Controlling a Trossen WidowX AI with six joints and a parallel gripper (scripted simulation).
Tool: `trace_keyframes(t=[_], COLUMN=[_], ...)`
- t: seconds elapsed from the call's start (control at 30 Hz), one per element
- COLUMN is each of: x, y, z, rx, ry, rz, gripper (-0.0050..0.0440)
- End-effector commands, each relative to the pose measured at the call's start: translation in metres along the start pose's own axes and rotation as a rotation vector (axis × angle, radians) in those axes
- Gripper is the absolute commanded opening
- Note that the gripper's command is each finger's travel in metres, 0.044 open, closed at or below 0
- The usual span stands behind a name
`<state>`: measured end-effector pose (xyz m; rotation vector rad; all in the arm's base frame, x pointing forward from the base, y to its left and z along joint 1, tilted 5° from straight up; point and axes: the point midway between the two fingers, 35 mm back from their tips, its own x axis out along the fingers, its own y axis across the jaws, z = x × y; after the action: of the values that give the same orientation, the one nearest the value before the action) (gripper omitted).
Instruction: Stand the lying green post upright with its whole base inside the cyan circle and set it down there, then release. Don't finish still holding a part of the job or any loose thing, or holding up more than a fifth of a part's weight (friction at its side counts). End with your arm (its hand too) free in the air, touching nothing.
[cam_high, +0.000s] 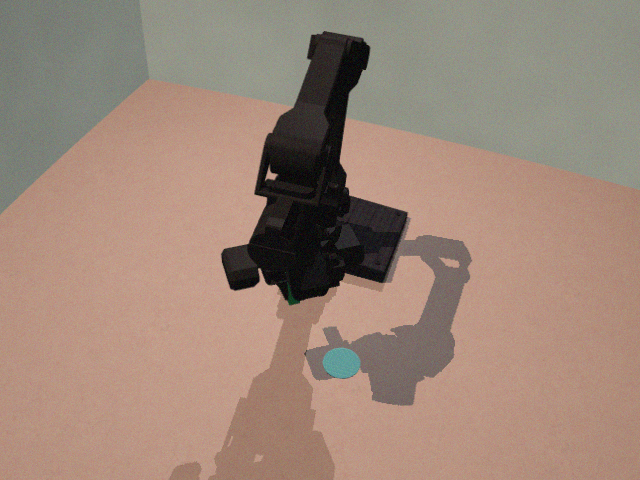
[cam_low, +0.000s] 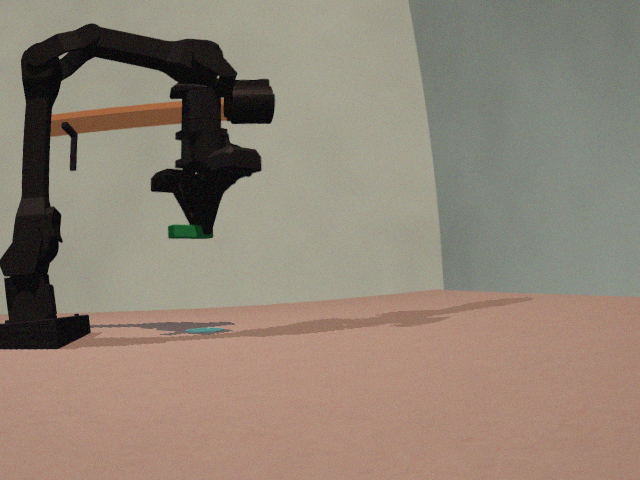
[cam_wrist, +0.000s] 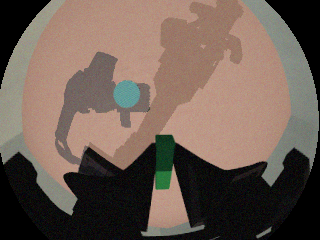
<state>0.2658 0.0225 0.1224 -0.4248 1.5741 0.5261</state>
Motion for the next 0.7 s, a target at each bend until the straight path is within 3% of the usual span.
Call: trace_keyframes(t=[0.0,0.67], x=[-0.004,-0.008], y=[0.008,0.054], z=[0.009,0.035], rx=[-0.074,-0.411], ry=[-0.010,-0.010], rz=[-0.001,0.001], gripper=[0.0022,0.0022])
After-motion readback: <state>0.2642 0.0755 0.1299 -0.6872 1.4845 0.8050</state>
